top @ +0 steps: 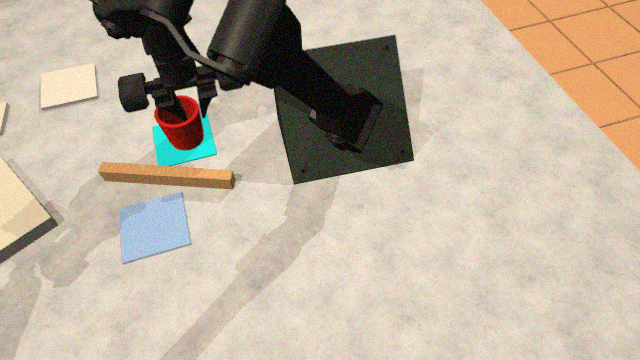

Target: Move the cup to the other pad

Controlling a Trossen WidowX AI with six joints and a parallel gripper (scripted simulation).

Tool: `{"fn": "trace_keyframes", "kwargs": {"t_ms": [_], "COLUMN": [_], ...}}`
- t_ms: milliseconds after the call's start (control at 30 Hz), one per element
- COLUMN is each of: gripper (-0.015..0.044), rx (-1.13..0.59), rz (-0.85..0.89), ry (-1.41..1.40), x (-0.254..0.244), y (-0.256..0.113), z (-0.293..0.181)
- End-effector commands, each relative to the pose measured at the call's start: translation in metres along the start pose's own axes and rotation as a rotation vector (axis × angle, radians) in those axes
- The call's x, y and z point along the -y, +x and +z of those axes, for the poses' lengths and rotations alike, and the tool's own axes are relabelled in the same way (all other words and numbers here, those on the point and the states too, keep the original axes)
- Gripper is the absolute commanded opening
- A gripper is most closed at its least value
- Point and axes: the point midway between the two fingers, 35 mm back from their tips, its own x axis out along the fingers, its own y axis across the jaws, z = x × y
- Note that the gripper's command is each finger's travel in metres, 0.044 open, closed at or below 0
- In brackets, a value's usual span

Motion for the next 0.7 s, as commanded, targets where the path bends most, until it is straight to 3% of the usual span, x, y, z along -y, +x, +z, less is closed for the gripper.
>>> {"fn": "trace_keyframes", "kwargs": {"t_ms": [0,667], "gripper": [0.0128,0.0128], "rx": [0.003,0.003], "rz": [0.000,-0.001], "ry": [-0.005,-0.002], "x": [-0.001,-0.001], "y": [-0.006,-0.033], "z": [0.001,0.001]}}
